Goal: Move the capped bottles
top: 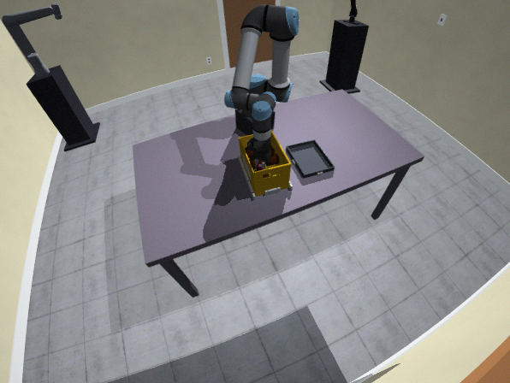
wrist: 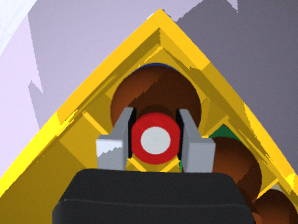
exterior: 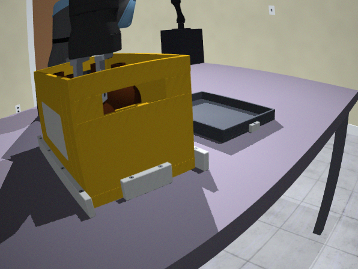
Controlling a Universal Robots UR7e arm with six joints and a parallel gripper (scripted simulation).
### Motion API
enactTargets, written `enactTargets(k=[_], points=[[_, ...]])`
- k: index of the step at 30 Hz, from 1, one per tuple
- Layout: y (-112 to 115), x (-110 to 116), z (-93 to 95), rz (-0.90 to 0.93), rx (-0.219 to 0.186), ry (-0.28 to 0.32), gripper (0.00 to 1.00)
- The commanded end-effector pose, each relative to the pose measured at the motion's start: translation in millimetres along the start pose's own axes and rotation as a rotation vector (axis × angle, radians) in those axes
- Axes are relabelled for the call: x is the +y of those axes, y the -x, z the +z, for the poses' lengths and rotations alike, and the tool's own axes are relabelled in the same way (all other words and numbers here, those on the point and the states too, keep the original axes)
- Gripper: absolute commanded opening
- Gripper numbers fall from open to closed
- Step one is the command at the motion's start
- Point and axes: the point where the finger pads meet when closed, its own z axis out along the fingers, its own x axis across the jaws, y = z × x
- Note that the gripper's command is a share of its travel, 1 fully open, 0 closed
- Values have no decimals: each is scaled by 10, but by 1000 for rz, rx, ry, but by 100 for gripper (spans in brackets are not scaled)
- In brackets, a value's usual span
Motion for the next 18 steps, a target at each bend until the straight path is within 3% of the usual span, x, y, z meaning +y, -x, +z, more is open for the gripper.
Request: enactTargets(k=[1, 13, 18], points=[[2, -4, -5, 0, -1, -1, 0], [2, -4, -5, 0, -1, -1, 0], [1, -4, -172, 0, -1, -1, 0]])
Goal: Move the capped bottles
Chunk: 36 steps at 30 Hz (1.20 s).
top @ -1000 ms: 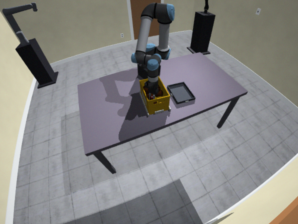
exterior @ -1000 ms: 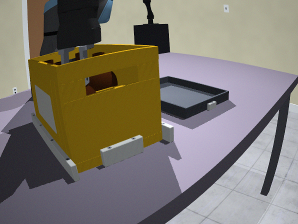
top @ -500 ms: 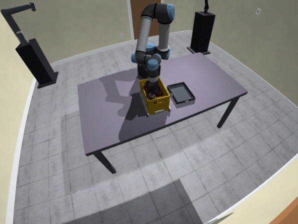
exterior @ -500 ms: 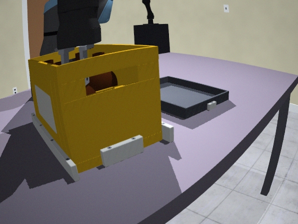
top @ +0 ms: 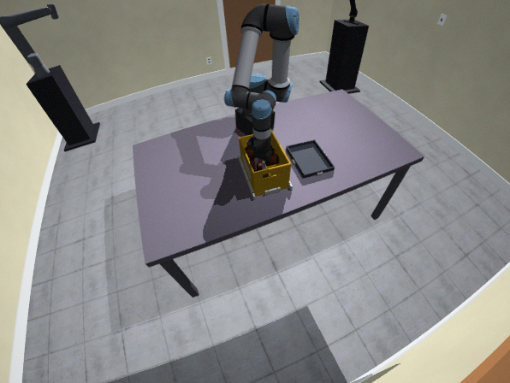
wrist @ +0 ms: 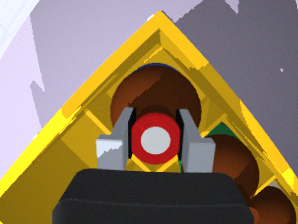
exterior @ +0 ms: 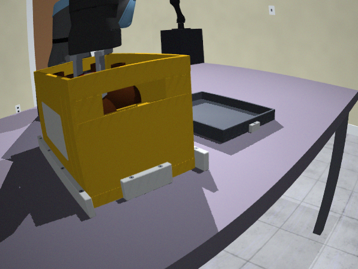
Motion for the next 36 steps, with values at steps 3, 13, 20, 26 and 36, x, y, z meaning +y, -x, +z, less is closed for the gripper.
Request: enactTargets(k=[3, 13, 20, 26, 36], points=[[2, -6, -208, 0, -1, -2, 0], [3, -7, -414, 0, -1, -3, 0], [2, -6, -648, 0, -1, -3, 0], [1, -5, -848, 0, -1, -2, 0], [1, -5, -1055, 0, -1, -3, 0]])
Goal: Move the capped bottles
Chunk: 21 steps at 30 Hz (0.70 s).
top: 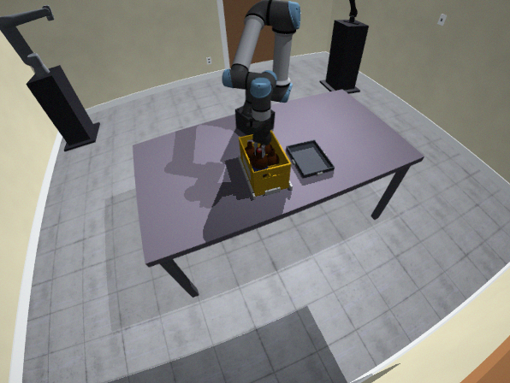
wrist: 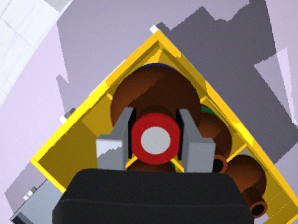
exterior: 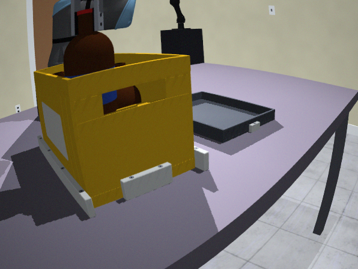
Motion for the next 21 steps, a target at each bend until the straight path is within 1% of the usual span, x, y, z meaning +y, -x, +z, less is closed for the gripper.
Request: enactTargets(k=[1, 8, 10, 11, 21], points=[[1, -4, -147, 0, 0, -1, 0], [0, -3, -380, 0, 0, -1, 0], [0, -3, -380, 0, 0, -1, 0], [1, -4, -352, 0, -1, -2, 0], [0, -4, -657, 0, 0, -1, 0]])
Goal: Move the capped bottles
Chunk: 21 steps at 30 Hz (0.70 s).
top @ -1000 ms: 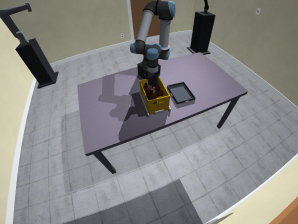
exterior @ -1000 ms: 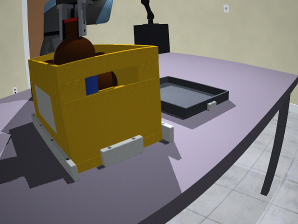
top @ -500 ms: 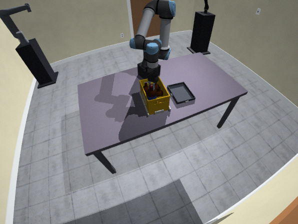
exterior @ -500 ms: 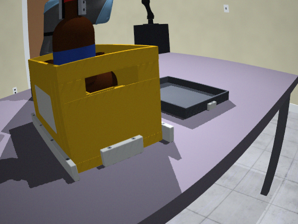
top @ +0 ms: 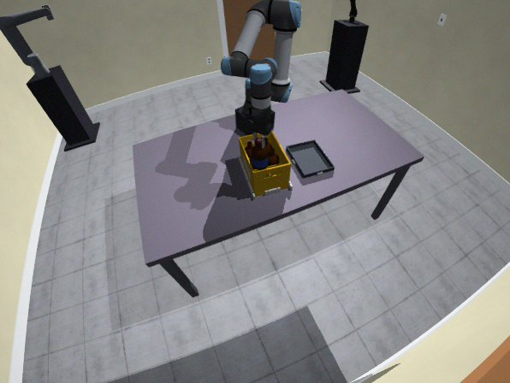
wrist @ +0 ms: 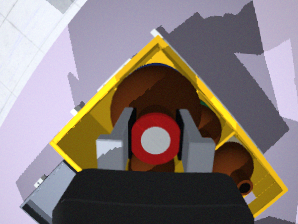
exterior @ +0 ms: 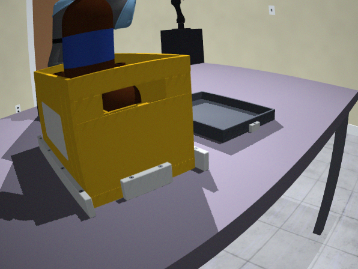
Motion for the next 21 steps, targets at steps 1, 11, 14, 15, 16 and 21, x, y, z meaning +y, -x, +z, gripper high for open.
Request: enactTargets(k=[1, 11, 14, 15, 16, 21], points=[[0, -4, -143, 0, 0, -1, 0], [1, -4, -208, 0, 0, -1, 0], [1, -4, -224, 0, 0, -1, 0], [1, -4, -230, 0, 0, -1, 0], [1, -4, -235, 0, 0, -1, 0], [0, -4, -262, 0, 0, -1, 0]])
